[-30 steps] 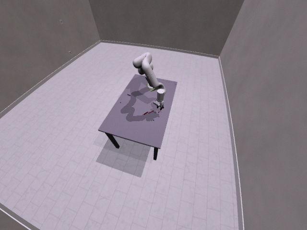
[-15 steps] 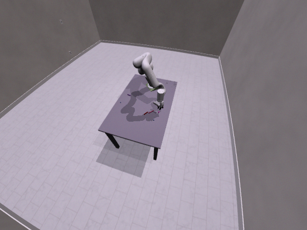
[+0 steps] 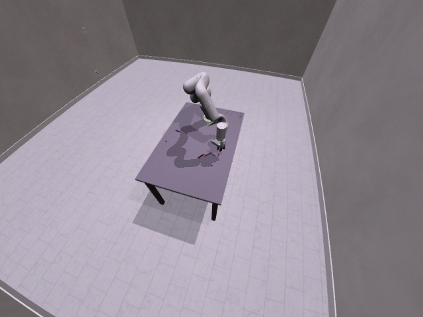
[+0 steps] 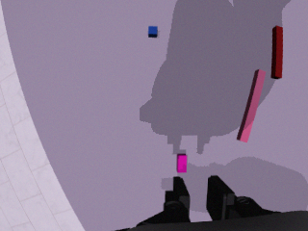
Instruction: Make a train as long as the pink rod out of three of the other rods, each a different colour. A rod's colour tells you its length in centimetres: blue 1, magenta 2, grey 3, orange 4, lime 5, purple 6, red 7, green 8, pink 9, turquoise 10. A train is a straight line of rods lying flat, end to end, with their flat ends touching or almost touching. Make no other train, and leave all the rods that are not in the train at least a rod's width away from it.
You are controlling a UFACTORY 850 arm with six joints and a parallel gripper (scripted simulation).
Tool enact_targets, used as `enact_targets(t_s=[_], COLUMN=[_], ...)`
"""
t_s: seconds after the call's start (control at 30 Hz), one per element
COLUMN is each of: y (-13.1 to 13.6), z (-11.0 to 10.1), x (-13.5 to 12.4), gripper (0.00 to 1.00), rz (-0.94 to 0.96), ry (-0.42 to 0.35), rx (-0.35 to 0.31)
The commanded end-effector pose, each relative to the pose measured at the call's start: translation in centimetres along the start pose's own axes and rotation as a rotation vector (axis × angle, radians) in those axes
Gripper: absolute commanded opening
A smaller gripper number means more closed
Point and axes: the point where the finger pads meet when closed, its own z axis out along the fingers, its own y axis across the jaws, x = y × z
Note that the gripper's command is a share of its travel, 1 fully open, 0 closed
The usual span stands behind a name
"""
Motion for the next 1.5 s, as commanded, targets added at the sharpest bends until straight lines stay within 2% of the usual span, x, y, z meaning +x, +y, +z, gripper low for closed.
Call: enact_targets(t_s=[0.0,0.5,1.47], y=[-0.1,-0.1,-0.2], z=[-0.1,0.5,4.5], x=[0.0,0.1,0.2], gripper=[0.24,0.24,0.24], rz=[0.000,0.001,0.001], ry=[0.001,0.002,0.002], rx=[0.002,0.002,0.002])
